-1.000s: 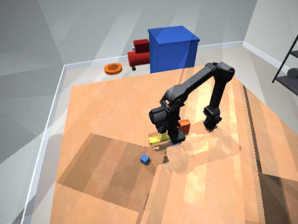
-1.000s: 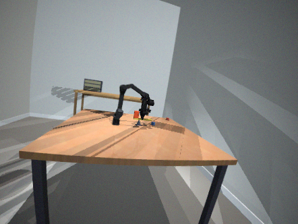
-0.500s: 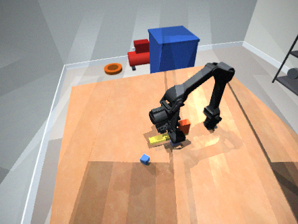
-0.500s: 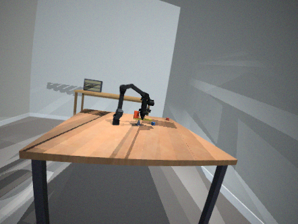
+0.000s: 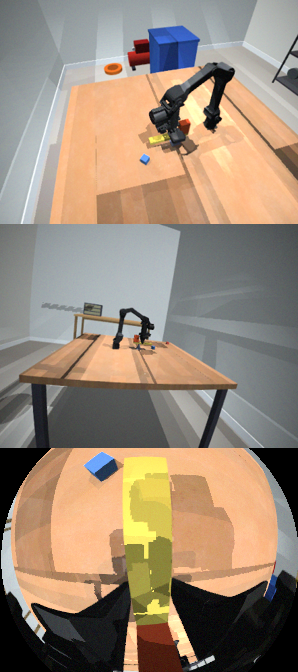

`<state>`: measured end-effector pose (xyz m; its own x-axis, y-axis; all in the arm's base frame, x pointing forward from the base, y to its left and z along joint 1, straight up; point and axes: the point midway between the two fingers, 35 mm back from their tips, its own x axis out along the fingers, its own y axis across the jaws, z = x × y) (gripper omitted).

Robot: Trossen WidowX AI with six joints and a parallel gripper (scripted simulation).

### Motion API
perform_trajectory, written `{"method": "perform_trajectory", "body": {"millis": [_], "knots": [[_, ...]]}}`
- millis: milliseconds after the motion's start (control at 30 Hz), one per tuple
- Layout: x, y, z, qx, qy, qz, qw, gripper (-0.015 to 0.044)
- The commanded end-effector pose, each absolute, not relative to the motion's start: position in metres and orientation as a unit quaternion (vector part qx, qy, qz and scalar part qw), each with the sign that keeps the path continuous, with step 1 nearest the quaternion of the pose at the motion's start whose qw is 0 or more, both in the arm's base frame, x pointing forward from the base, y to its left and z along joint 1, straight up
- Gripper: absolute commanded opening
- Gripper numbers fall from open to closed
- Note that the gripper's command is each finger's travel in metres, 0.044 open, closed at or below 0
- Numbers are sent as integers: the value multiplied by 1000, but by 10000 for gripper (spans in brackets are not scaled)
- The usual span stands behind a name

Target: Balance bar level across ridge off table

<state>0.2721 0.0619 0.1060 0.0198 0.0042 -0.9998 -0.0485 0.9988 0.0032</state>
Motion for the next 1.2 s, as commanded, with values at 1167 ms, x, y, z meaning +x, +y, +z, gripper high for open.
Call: {"method": "perform_trajectory", "body": {"millis": [1167], "knots": [[272, 62, 106, -16, 700, 18, 714, 369]]}}
